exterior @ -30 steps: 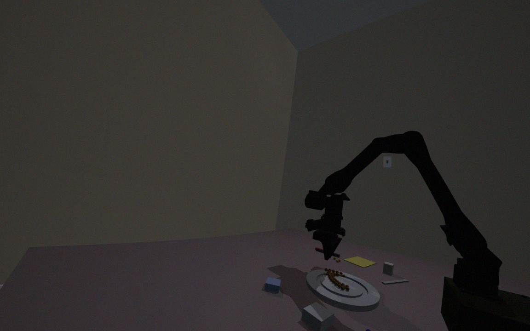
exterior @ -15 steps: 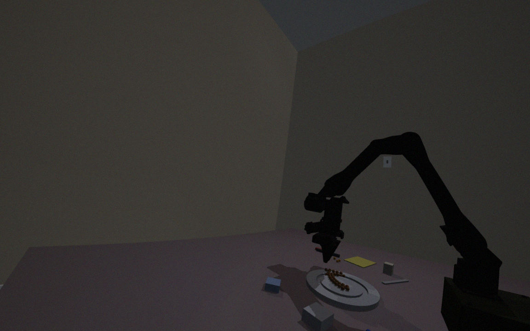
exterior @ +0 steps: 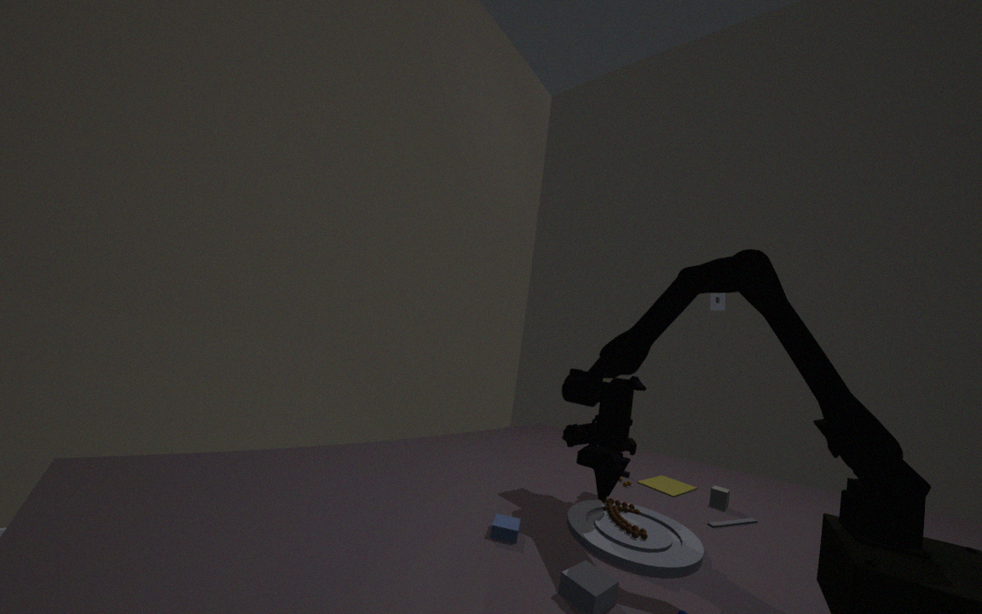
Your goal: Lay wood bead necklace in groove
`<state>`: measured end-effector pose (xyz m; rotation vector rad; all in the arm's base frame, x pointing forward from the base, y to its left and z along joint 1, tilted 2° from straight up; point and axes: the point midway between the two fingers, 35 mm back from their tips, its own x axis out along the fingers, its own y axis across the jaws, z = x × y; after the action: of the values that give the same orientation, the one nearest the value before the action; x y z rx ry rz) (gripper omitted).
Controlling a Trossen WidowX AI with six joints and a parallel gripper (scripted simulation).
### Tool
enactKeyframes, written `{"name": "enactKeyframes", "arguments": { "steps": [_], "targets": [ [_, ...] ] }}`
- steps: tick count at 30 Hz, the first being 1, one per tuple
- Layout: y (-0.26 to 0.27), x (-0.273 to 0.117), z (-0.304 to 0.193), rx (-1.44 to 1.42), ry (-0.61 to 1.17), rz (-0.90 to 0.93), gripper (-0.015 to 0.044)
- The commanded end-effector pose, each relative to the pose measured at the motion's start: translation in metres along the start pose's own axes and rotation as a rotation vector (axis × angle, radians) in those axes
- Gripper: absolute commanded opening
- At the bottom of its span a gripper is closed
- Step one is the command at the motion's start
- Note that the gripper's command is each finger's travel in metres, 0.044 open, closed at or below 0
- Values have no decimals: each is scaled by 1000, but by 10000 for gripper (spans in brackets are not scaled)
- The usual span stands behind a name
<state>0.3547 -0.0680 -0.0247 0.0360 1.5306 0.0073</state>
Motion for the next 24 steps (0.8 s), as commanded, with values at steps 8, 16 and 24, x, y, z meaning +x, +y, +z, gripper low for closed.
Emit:
{"name": "enactKeyframes", "arguments": {
  "steps": [8,16,24],
  "targets": [
    [0,5,-1,0,4,1,15],
    [0,5,-1,0,4,1,0],
    [0,5,-1,0,4,1,0]
  ]
}}
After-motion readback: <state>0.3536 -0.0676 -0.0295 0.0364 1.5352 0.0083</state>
